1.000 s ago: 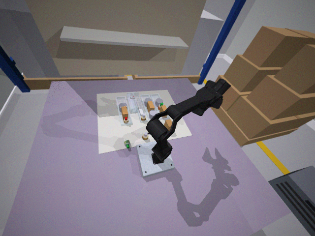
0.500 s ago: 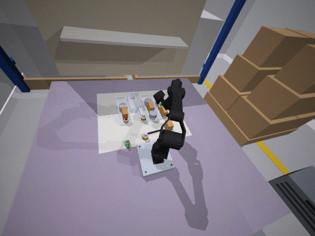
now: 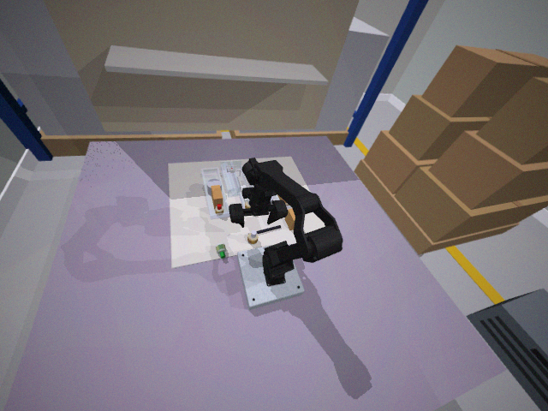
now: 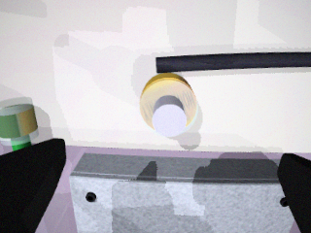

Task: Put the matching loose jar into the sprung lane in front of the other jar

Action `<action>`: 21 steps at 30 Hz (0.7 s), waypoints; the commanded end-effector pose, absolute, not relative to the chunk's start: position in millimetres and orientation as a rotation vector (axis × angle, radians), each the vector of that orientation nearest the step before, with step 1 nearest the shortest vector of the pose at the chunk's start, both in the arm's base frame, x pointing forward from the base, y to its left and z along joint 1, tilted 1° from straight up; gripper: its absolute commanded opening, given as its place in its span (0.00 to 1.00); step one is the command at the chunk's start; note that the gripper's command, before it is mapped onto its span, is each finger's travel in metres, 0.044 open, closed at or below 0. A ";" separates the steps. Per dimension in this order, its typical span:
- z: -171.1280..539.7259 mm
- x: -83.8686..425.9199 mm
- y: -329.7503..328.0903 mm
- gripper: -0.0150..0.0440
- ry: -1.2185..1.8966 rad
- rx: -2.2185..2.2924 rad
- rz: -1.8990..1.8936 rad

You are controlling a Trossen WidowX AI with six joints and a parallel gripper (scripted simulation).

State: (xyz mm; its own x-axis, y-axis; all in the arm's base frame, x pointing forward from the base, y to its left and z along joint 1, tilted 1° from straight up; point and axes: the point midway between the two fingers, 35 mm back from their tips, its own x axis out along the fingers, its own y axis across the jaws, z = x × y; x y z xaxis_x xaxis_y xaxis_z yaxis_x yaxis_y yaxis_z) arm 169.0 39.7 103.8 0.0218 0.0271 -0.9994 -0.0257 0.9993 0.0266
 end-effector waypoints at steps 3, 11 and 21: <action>100.6 167.0 40.9 1.00 1.559 -0.042 0.060; 66.3 167.9 41.5 1.00 1.559 -0.042 0.060; 50.2 168.9 42.0 1.00 1.559 -0.042 0.060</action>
State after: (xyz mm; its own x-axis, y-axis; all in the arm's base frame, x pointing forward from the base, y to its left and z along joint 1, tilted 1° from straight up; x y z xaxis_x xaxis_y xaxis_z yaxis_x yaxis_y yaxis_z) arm 168.9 42.5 54.5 0.0169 0.0171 -0.9997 -0.0638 0.9978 0.0160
